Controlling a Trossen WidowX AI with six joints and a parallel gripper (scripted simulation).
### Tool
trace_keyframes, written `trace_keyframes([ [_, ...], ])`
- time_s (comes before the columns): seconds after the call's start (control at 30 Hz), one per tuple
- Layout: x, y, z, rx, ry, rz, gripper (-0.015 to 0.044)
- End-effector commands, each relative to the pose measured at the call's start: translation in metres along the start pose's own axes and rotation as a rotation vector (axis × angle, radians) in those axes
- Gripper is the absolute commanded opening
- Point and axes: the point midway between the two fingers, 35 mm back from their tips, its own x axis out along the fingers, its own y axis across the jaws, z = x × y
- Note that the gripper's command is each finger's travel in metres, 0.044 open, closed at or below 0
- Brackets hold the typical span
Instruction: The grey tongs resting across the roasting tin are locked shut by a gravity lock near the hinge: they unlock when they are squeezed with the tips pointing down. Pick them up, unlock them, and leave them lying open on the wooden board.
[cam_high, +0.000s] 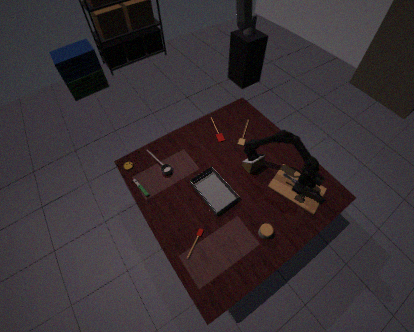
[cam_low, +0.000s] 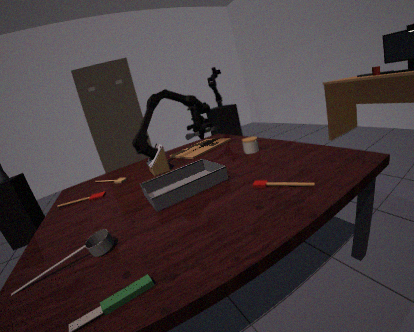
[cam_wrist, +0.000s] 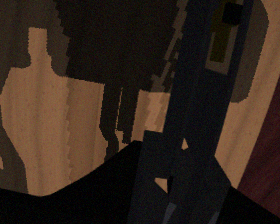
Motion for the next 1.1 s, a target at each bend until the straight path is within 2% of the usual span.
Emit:
trace_keyframes([
  [0.0,0.008,0.001,-0.001,0.004,0.001,0.005,-0.015],
  [0.5,0.025,0.001,-0.004,0.003,0.001,0.005,-0.015],
  [1.07,0.023,0.0,-0.004,0.0,0.003,0.0,0.0296],
])
